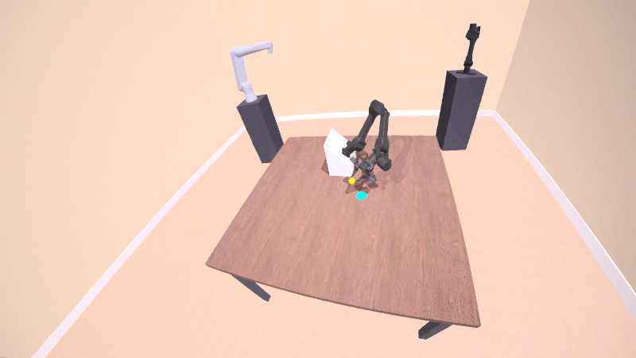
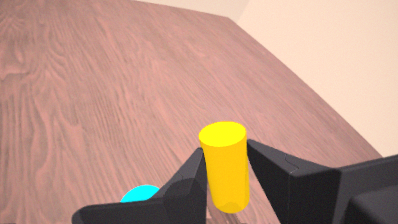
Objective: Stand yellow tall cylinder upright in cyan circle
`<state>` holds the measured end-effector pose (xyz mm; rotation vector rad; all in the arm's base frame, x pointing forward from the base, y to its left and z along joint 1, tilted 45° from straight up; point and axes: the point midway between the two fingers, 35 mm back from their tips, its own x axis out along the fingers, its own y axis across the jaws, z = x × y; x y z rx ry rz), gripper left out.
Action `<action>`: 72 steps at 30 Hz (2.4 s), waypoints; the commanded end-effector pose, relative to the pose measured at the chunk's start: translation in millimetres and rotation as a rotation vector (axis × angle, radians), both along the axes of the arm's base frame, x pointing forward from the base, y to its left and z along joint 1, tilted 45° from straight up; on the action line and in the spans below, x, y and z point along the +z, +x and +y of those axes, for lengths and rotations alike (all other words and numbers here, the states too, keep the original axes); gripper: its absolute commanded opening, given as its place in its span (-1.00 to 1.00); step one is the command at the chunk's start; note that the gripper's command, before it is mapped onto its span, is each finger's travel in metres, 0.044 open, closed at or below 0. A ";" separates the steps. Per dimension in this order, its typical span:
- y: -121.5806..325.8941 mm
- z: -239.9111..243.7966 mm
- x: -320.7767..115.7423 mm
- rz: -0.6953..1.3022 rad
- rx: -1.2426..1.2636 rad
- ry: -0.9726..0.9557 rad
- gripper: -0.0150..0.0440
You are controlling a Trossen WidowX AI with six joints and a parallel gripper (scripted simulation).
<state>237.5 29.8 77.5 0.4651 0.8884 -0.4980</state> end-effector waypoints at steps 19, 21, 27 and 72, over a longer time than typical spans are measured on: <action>1.2 1.4 9.4 -0.158 -0.067 -0.023 -0.14; 1.1 1.6 10.3 -0.172 -0.073 -0.023 -0.14; 1.0 2.3 12.8 -0.213 -0.089 -0.023 -0.14; -5.7 7.0 34.1 -0.532 -0.216 0.035 -0.14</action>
